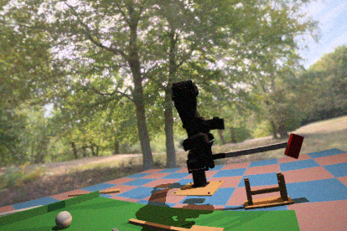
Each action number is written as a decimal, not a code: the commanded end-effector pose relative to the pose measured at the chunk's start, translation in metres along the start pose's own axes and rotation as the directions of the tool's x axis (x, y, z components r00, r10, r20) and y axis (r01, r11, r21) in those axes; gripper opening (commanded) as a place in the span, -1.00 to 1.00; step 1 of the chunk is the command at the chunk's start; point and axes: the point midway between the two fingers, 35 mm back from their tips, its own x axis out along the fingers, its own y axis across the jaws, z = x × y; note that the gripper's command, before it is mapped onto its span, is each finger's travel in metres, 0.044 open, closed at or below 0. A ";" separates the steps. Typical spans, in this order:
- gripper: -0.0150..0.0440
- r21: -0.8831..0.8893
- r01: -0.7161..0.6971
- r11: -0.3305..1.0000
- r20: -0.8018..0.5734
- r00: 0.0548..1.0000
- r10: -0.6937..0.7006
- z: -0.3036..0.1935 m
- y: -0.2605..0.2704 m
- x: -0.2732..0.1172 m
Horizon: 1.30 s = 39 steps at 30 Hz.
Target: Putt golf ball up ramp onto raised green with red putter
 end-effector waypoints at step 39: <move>-0.49 0.946 0.201 0.255 -0.185 0.979 -0.083 -0.182 -0.022 -0.071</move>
